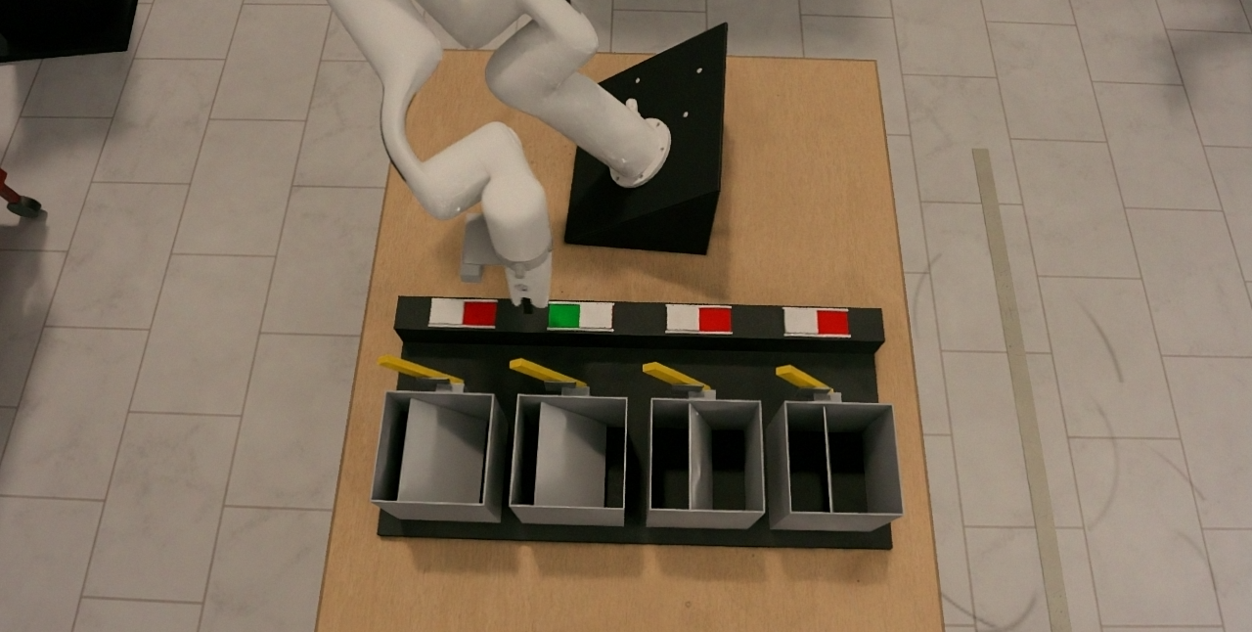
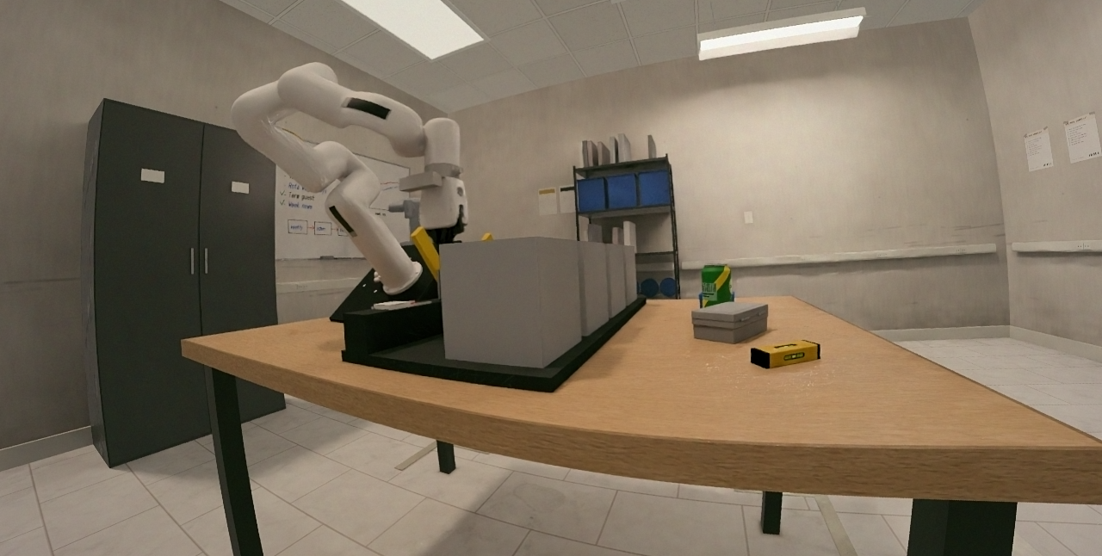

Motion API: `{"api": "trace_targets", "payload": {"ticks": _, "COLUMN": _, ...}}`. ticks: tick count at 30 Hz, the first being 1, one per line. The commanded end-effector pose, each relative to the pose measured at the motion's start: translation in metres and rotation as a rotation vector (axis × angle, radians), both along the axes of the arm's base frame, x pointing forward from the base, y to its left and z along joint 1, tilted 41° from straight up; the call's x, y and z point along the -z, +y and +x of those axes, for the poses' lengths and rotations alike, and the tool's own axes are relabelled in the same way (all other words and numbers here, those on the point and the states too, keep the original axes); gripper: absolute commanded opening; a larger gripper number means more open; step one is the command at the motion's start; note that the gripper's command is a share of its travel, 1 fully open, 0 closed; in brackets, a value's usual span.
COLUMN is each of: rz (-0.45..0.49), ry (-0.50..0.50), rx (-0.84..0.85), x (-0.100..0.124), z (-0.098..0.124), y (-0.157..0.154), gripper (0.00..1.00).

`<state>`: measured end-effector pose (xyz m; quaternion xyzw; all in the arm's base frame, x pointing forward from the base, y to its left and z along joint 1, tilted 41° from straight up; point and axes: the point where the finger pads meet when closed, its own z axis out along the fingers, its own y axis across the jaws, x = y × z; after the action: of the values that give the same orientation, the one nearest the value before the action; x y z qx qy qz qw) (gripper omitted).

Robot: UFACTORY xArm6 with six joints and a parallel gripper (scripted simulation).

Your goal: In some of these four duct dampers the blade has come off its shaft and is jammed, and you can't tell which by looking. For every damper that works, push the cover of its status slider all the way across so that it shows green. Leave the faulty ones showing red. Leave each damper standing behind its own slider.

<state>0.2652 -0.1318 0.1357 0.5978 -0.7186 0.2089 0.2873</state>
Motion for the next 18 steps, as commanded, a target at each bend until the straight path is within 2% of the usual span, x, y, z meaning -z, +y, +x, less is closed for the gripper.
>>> {"api": "trace_targets", "payload": {"ticks": 1, "rz": 0.009, "ry": -0.004, "rx": -0.006, "x": -0.024, "z": -0.002, "y": -0.025, "gripper": 0.00}}
{"api": "trace_targets", "payload": {"ticks": 18, "rz": 0.008, "ry": -0.003, "rx": -0.005, "x": -0.098, "z": -0.017, "y": -0.109, "gripper": 0.00}}
